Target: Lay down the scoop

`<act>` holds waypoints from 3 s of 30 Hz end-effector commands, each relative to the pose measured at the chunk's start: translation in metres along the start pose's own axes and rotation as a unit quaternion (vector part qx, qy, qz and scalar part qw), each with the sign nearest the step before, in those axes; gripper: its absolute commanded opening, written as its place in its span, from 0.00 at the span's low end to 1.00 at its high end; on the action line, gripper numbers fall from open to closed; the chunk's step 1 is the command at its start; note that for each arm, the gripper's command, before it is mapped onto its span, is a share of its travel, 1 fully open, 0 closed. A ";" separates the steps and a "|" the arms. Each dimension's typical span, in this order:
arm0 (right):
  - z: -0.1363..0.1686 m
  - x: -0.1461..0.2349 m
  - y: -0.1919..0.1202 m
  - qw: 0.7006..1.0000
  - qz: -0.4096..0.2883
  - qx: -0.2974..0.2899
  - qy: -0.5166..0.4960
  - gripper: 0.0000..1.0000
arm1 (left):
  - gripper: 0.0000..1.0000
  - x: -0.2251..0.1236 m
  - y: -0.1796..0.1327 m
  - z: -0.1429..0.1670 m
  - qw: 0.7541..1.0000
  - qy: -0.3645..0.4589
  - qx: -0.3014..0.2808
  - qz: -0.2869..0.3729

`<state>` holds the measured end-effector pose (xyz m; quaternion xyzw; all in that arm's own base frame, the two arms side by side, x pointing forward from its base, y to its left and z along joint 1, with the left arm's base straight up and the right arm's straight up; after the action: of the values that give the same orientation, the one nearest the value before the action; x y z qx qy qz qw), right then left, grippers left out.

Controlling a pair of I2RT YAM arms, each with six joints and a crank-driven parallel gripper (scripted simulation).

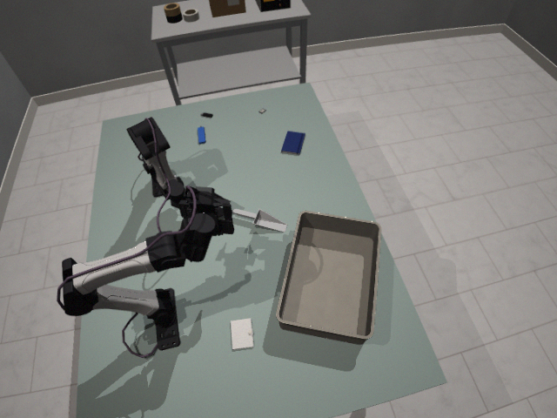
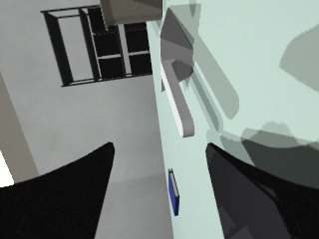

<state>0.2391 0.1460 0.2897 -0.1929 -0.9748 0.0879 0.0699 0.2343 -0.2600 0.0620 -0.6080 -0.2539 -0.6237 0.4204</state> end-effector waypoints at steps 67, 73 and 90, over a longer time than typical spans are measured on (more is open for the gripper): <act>-0.010 -0.025 -0.001 0.997 0.079 -0.009 0.014 1.00 | 0.79 0.111 0.098 0.056 0.745 -0.521 -0.141 0.391; -0.012 -0.028 -0.001 0.996 0.089 -0.014 0.016 1.00 | 0.79 0.124 0.098 0.056 0.754 -0.518 -0.150 0.375; -0.011 -0.025 -0.002 0.996 0.085 -0.012 0.015 1.00 | 0.79 0.124 0.098 0.056 0.754 -0.518 -0.150 0.375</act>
<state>0.2627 0.1351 0.2962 -0.2781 -0.9541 0.0807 0.0770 0.3556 -0.2860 0.1410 -0.9333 -0.0794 -0.0106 0.3501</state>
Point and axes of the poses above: on each arm, the point where the finger pads meet when closed, its own y axis out along the fingers, its own x axis across the jaws, z = x × y, the point moved 3 cm from there along -y, back along the fingers, and after that the axes turned 6 degrees about y, right-handed, at the moved point
